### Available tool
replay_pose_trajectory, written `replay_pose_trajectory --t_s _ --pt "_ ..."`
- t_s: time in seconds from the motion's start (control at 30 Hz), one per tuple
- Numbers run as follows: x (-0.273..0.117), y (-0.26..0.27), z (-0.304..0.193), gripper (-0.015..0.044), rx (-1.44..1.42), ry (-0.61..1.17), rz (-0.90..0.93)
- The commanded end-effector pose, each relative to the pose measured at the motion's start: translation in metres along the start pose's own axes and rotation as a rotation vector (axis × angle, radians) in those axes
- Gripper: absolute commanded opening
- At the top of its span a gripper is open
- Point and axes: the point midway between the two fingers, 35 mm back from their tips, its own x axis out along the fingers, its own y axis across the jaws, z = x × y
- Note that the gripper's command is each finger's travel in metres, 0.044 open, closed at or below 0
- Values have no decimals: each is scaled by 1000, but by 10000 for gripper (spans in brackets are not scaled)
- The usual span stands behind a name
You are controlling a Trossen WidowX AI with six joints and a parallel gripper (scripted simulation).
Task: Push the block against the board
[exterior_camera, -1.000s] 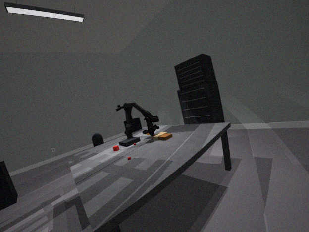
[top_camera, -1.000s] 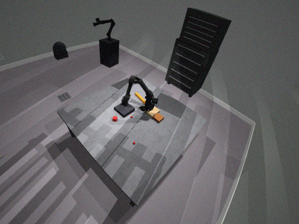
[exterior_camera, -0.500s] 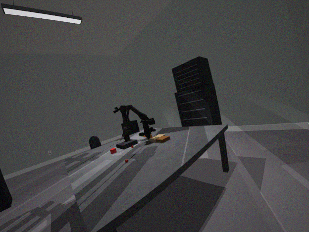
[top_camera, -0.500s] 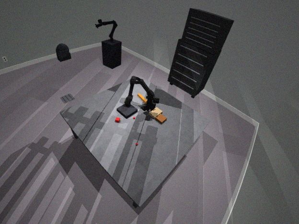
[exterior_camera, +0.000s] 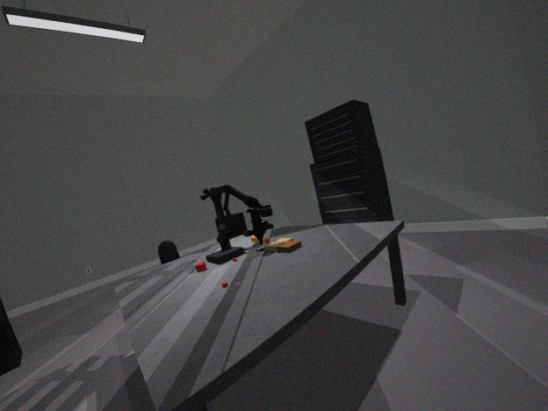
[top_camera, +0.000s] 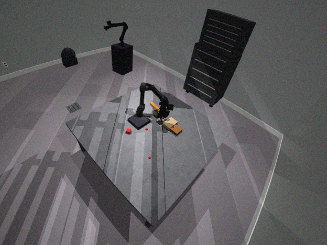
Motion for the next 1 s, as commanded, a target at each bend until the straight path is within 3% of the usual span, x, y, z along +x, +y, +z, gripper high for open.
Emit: replay_pose_trajectory --t_s 0.0,0.4,0.6,0.97 --pt "-27 2 2 0 -2 -17 19" --pt "-27 25 25 0 1 -25 25" --pt "25 26 26 0 -118 -20 19" --pt "27 27 30 0 -122 -20 19"
